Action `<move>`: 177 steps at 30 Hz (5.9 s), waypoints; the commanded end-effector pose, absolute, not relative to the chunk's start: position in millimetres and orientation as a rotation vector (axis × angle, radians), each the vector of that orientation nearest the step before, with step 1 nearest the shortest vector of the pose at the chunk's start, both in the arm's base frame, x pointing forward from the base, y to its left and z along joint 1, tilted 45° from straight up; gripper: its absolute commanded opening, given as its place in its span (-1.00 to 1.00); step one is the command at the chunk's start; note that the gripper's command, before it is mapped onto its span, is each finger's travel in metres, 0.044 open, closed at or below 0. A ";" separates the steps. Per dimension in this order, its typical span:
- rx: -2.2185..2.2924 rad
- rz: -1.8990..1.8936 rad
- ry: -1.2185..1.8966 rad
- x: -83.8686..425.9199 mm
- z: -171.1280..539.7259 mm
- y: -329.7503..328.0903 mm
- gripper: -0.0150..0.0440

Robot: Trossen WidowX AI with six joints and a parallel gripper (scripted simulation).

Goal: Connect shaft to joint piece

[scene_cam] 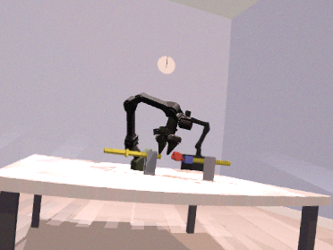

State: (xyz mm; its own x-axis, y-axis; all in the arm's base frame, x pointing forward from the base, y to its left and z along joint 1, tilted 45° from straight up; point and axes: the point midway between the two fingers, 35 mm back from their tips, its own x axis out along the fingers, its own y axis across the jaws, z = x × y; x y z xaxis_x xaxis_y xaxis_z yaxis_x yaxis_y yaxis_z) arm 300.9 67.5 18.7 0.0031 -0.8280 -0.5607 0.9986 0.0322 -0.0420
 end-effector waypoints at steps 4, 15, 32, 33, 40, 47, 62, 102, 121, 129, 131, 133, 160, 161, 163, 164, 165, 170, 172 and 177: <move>0.408 -1.500 0.507 298.4 7.3 65.0 1.00; 0.412 -1.498 0.509 295.1 -28.8 101.7 1.00; 0.412 -1.499 0.508 294.2 -47.0 95.3 1.00; 0.412 -1.499 0.508 294.2 -47.9 93.9 1.00; 0.411 -1.499 0.507 294.2 -53.5 85.4 1.00; 0.411 -1.499 0.507 294.2 -53.7 85.2 0.47; 0.411 -1.499 0.507 294.2 -53.7 85.2 0.12; 0.411 -1.499 0.507 294.2 -53.7 85.2 0.12; 0.411 -1.499 0.507 294.2 -53.7 85.2 0.12; 0.411 -1.499 0.507 294.2 -53.7 85.2 0.12; 0.411 -1.499 0.507 294.2 -53.7 85.2 0.12; 0.411 -1.499 0.507 294.2 -53.7 85.2 0.12; 0.415 -1.502 0.510 294.1 -53.6 86.1 -0.35; 0.415 -1.502 0.510 294.1 -53.6 86.1 -0.44; 0.415 -1.502 0.510 294.1 -53.6 86.1 -0.49; 0.415 -1.502 0.510 294.1 -53.6 86.1 -0.49; 0.415 -1.502 0.510 294.1 -53.6 86.1 -0.49; 0.454 -1.506 0.524 293.2 -54.6 84.7 -0.49; 0.491 -1.509 0.537 292.6 -55.3 83.5 -0.49; 0.584 -1.512 0.568 291.0 -57.4 80.5 -0.49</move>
